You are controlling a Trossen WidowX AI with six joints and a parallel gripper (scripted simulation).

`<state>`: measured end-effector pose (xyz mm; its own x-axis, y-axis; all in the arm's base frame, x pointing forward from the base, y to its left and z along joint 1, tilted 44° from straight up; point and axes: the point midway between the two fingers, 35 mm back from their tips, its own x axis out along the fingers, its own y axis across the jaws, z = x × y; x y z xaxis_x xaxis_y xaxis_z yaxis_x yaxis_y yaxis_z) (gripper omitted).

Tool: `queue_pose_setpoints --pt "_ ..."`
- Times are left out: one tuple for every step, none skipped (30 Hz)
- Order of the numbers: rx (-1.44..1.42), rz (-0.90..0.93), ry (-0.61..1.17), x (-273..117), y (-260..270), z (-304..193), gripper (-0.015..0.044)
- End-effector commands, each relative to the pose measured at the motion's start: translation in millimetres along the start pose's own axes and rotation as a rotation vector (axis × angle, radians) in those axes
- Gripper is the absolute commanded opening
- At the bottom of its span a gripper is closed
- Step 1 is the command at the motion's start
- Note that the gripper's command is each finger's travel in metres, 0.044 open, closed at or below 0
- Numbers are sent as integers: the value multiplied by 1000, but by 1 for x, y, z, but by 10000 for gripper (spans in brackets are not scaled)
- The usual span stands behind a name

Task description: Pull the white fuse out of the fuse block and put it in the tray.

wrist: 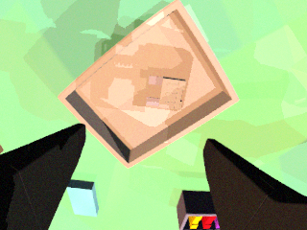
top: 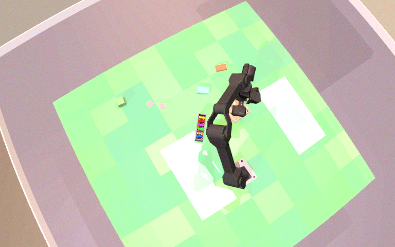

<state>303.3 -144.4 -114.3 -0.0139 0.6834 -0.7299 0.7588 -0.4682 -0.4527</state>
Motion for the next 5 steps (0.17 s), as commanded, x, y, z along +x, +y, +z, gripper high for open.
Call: queue_pose_setpoints --pt "0 0 0 0 0 0 330" --pt "0 0 0 0 0 0 330" --pt "0 0 0 0 0 0 330" --pt "0 0 0 0 0 0 330" --pt "0 0 0 0 0 0 330"
